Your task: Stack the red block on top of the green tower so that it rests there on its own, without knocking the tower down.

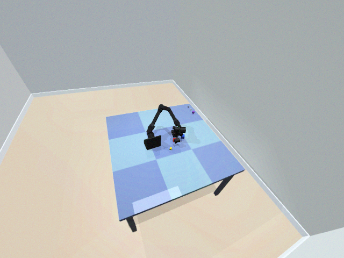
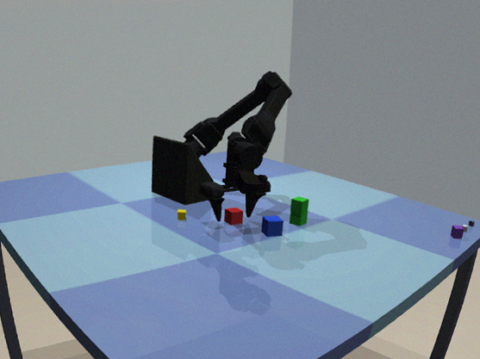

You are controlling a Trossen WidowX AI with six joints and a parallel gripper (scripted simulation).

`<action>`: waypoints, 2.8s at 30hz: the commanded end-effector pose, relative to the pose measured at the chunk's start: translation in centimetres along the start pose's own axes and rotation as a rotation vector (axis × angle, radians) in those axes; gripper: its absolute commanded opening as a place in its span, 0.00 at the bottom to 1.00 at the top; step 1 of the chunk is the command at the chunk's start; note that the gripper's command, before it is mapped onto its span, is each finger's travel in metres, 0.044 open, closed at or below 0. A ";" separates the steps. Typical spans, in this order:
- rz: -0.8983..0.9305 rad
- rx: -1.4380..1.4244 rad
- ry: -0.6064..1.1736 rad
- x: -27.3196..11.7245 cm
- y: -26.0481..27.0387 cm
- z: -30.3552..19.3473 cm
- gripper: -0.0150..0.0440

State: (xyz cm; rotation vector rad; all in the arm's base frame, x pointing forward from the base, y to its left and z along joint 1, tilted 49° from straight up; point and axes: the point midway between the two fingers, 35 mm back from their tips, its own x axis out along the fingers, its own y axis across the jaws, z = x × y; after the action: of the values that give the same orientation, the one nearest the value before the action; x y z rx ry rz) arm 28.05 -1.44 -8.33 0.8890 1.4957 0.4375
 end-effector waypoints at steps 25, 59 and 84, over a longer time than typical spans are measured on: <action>0.002 0.005 0.001 -2.4 -0.1 0.0 0.25; -0.012 0.008 -0.004 -12.1 3.5 3.2 0.25; 0.006 0.003 0.000 -11.4 15.7 7.7 0.25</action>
State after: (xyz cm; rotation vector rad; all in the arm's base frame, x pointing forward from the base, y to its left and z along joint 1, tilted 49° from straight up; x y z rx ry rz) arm 38.41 -2.10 9.50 0.8903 1.4988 0.4411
